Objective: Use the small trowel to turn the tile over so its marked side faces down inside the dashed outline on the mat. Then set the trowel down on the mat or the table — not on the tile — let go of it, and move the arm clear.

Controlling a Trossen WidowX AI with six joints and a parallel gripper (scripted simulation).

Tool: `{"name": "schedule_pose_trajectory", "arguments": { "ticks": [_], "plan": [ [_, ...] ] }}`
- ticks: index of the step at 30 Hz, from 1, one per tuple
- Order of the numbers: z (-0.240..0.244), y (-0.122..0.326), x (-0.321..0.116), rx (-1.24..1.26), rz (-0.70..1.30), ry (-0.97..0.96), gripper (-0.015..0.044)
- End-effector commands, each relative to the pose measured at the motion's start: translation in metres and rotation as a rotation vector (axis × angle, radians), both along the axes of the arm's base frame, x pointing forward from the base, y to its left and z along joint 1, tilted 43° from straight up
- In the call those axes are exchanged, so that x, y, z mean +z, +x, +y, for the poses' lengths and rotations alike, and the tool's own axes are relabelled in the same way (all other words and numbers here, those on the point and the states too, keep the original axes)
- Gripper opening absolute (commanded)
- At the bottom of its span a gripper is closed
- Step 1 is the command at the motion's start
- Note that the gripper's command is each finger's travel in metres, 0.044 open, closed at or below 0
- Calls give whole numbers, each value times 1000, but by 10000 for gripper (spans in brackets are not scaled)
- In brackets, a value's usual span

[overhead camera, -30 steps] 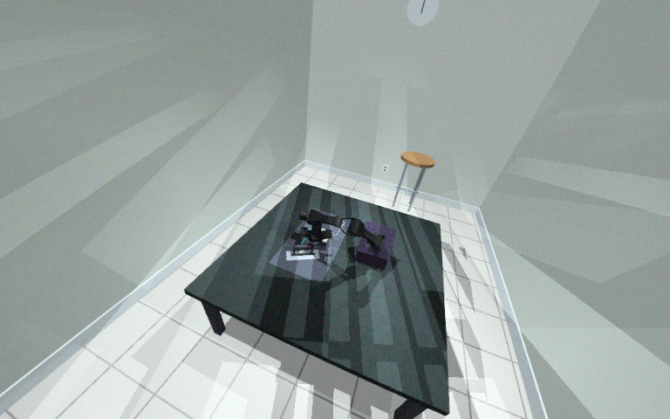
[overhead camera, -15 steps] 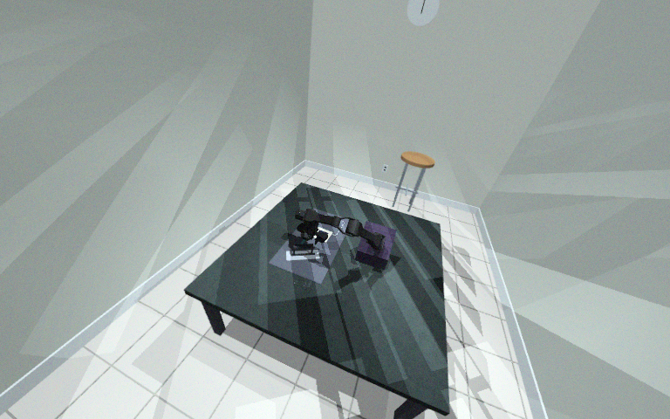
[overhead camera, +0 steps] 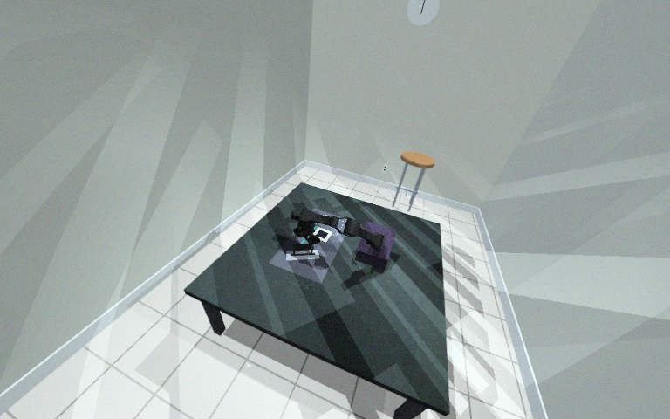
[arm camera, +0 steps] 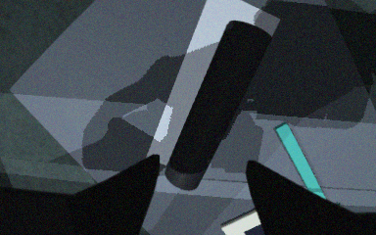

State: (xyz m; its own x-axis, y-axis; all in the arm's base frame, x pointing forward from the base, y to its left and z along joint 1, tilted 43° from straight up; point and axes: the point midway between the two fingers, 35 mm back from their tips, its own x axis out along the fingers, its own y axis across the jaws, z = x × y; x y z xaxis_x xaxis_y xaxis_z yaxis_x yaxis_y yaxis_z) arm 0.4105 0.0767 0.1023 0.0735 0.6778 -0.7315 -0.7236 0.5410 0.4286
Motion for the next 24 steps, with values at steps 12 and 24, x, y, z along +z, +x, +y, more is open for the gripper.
{"name": "schedule_pose_trajectory", "arguments": {
  "ticks": [12, 24],
  "plan": [
    [4, 11, 12, -254, 235, 33, 270],
    [13, 13, 2, -254, 235, 33, 270]
  ]
}}
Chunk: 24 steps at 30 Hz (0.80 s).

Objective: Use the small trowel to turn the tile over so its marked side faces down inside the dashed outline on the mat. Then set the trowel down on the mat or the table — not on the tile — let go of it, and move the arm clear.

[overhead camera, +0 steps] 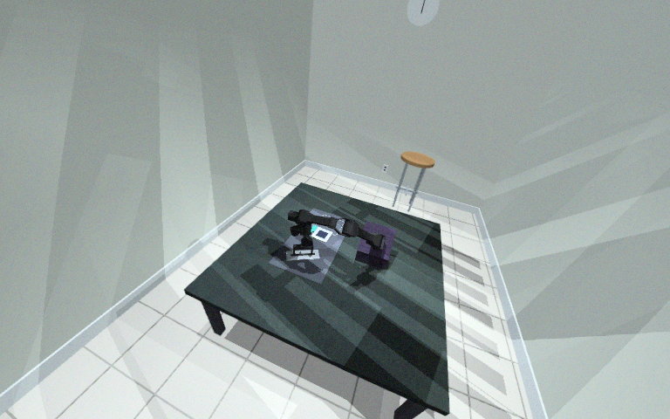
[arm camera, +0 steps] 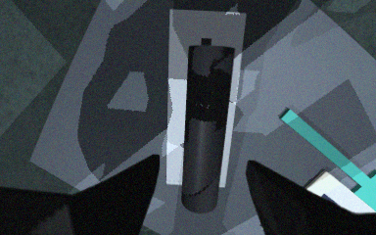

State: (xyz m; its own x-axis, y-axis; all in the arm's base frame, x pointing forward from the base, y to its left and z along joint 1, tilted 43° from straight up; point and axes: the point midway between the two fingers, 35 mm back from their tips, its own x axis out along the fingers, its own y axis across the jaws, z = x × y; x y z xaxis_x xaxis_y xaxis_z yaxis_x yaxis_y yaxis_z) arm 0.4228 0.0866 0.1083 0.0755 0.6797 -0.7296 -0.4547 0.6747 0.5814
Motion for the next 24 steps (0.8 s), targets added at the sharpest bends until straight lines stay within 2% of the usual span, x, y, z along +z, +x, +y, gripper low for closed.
{"name": "schedule_pose_trajectory", "arguments": {
  "ticks": [1, 21, 24],
  "plan": [
    [4, 1, -6, -6, 6, 5, 270],
    [25, 2, -27, -6, 6, 7, 270],
    [25, 2, -27, -6, 6, 7, 191]
  ]
}}
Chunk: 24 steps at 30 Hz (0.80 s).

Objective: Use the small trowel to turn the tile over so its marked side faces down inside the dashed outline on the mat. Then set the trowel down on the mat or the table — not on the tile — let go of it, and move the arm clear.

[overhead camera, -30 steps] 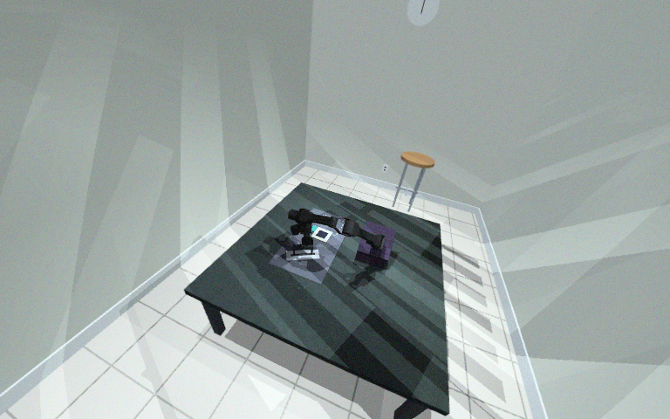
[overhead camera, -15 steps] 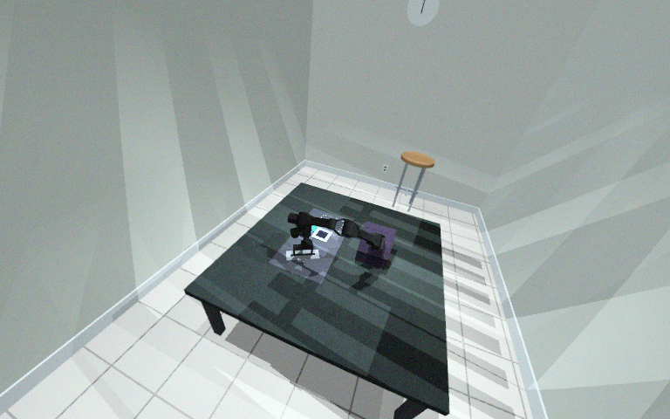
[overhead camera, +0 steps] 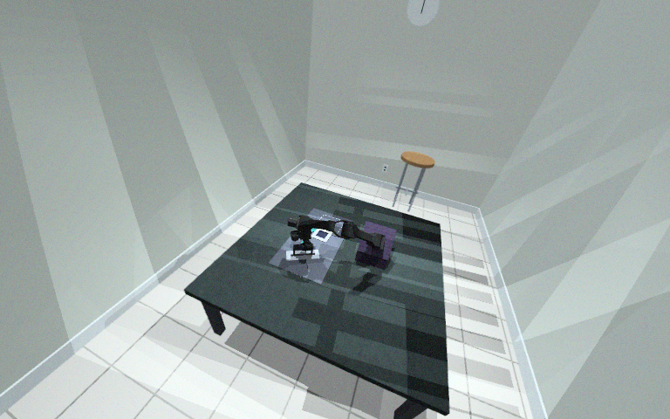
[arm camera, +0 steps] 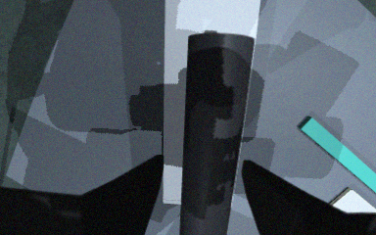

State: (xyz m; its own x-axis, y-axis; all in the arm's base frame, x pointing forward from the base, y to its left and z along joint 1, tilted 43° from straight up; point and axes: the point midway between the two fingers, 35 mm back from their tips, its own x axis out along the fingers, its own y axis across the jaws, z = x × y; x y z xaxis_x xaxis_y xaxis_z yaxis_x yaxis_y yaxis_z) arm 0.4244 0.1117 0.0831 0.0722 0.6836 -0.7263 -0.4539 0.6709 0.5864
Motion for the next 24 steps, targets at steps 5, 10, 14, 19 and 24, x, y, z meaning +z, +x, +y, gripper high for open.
{"name": "schedule_pose_trajectory", "arguments": {
  "ticks": [5, 10, 14, 19, 24],
  "plan": [
    [0, 1, -1, -8, 3, 2, 138],
    [0, 1, -1, -8, 3, 2, 130],
    [0, 1, -1, -8, 3, 2, 130],
    [0, 1, -1, -8, 3, 2, 130],
    [0, 1, -1, -8, 3, 2, 130]
  ]
}}
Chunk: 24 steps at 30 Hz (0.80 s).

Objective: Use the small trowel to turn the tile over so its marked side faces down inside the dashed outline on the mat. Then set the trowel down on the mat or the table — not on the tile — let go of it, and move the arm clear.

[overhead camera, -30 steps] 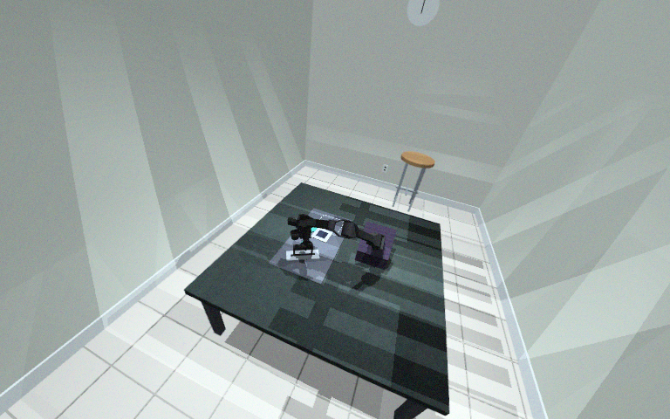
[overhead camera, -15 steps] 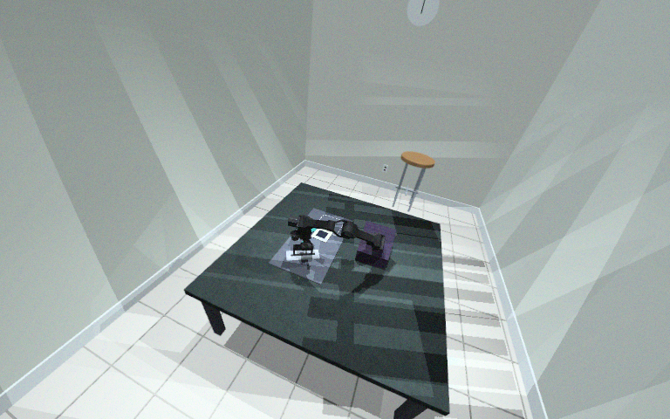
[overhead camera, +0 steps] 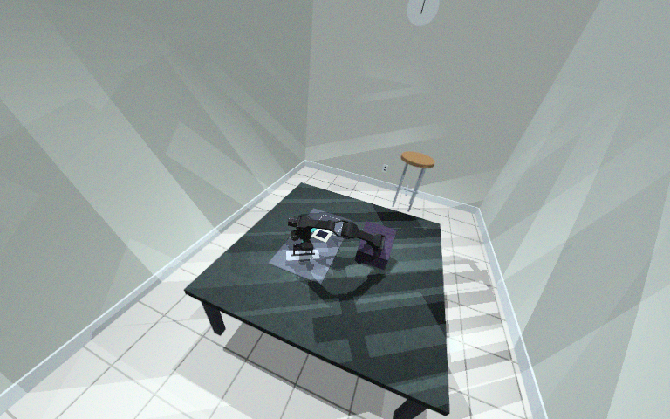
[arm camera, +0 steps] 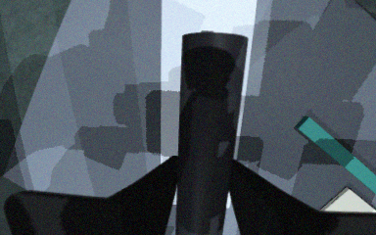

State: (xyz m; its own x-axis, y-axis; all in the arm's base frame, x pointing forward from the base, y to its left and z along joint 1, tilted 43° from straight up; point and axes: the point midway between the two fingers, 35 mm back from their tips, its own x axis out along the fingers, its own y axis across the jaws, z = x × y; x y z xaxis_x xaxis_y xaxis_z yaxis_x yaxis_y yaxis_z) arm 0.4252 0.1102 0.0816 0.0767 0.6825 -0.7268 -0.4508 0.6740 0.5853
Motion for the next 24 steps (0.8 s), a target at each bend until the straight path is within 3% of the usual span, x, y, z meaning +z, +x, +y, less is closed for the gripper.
{"name": "schedule_pose_trajectory", "arguments": {
  "ticks": [1, 24],
  "plan": [
    [1, 0, 0, 2, 0, 3, 130],
    [1, 0, 0, 468, -439, -46, 130]
  ]
}}
